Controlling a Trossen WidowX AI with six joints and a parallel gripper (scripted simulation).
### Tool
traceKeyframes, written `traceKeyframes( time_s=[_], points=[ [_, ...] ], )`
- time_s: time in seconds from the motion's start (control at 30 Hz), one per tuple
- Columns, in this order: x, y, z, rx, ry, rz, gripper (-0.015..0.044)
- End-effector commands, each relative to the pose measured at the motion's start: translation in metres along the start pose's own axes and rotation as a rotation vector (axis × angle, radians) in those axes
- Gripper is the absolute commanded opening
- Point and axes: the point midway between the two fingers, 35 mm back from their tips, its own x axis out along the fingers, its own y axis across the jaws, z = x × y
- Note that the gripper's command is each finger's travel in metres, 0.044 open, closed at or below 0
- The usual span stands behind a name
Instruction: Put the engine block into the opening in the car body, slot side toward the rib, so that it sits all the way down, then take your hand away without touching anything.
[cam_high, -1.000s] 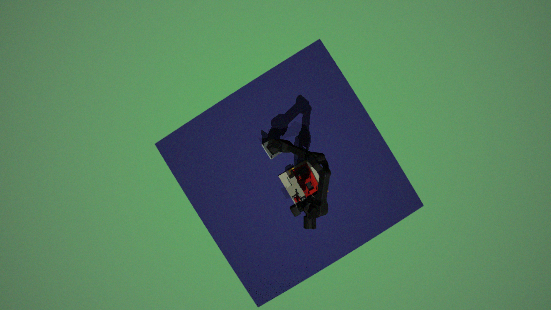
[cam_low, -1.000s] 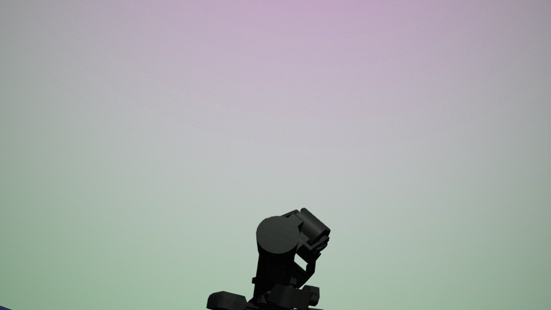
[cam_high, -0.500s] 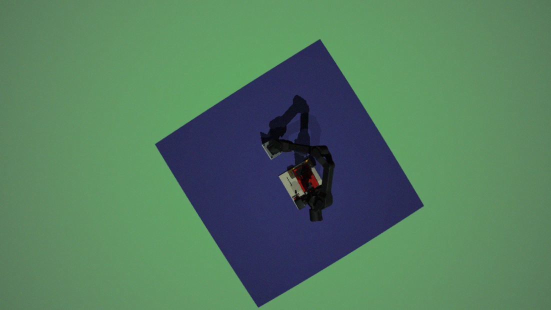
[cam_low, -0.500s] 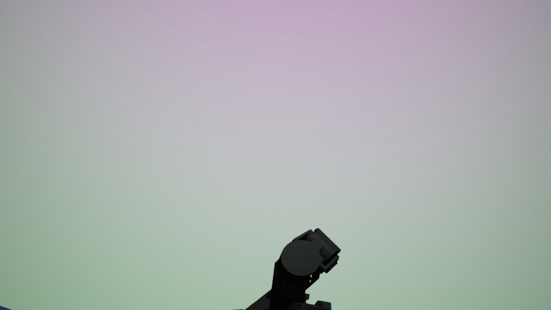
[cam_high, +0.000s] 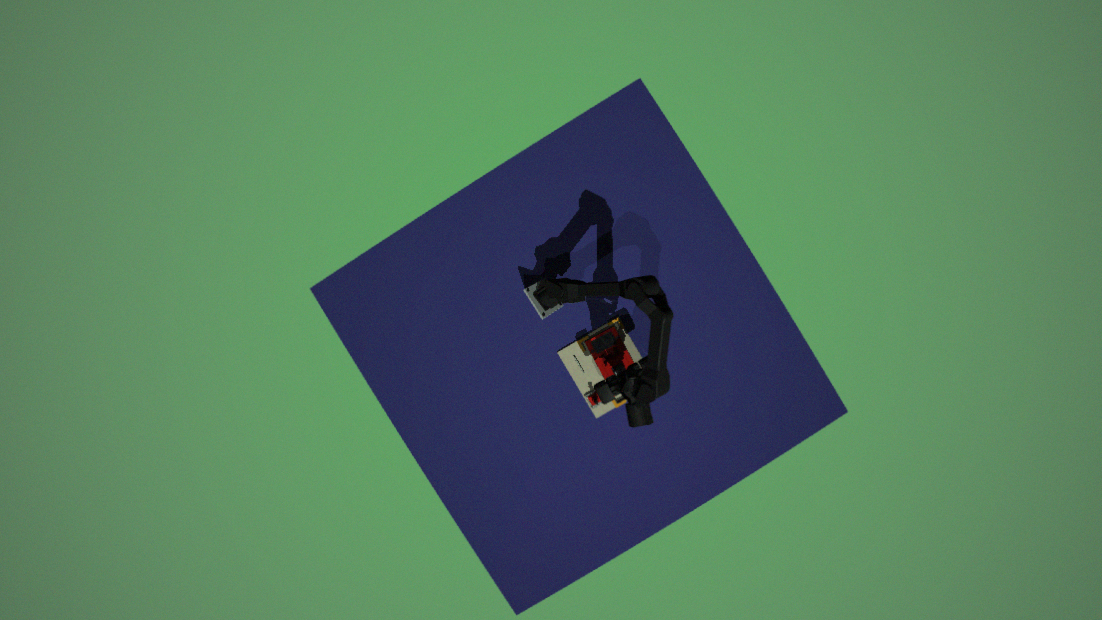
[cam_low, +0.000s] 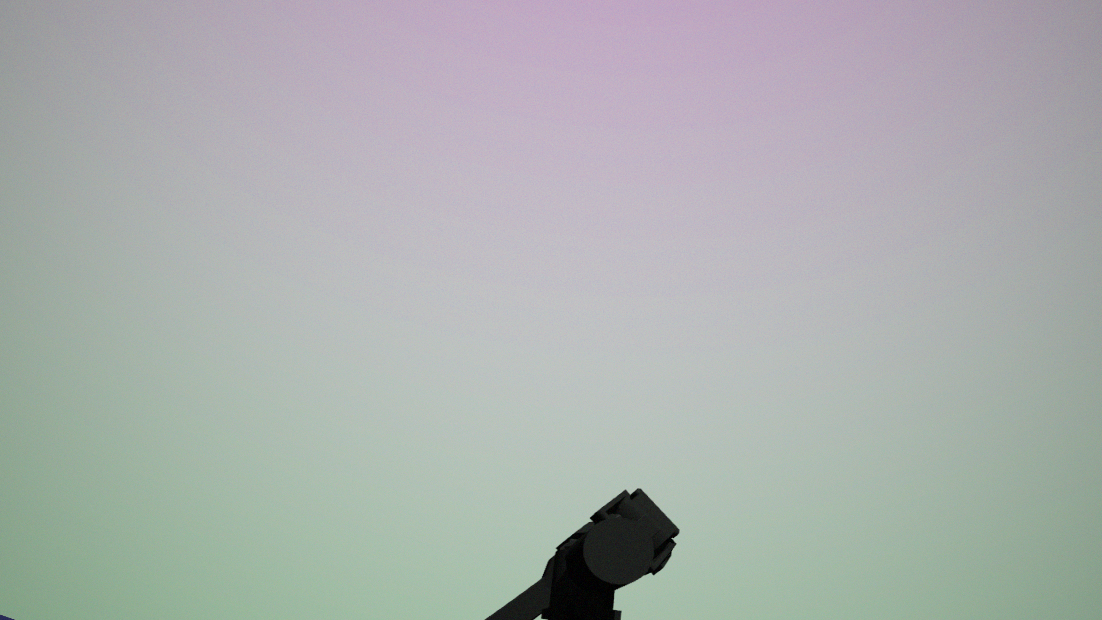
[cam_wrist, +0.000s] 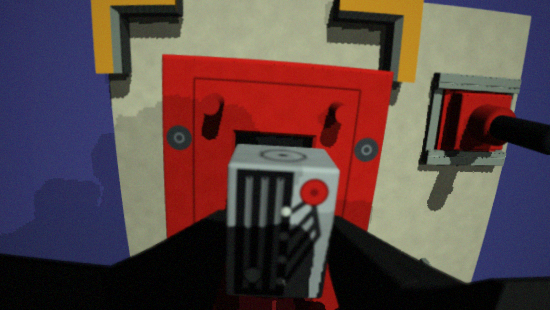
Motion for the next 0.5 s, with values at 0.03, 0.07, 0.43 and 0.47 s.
traceKeyframes(
  time_s=[0.03,0.07,0.43,0.47],
  points=[
    [0.0018,0.0021,-0.0027,0.012,-0.002,0.007,0.0079],
    [0.0019,0.002,-0.0027,0.014,-0.002,0.007,0.0105],
    [0.0018,0.0021,-0.0027,0.019,-0.002,0.007,0.0159],
    [0.0018,0.0021,-0.0027,0.019,-0.002,0.007,0.0159]
  ],
)
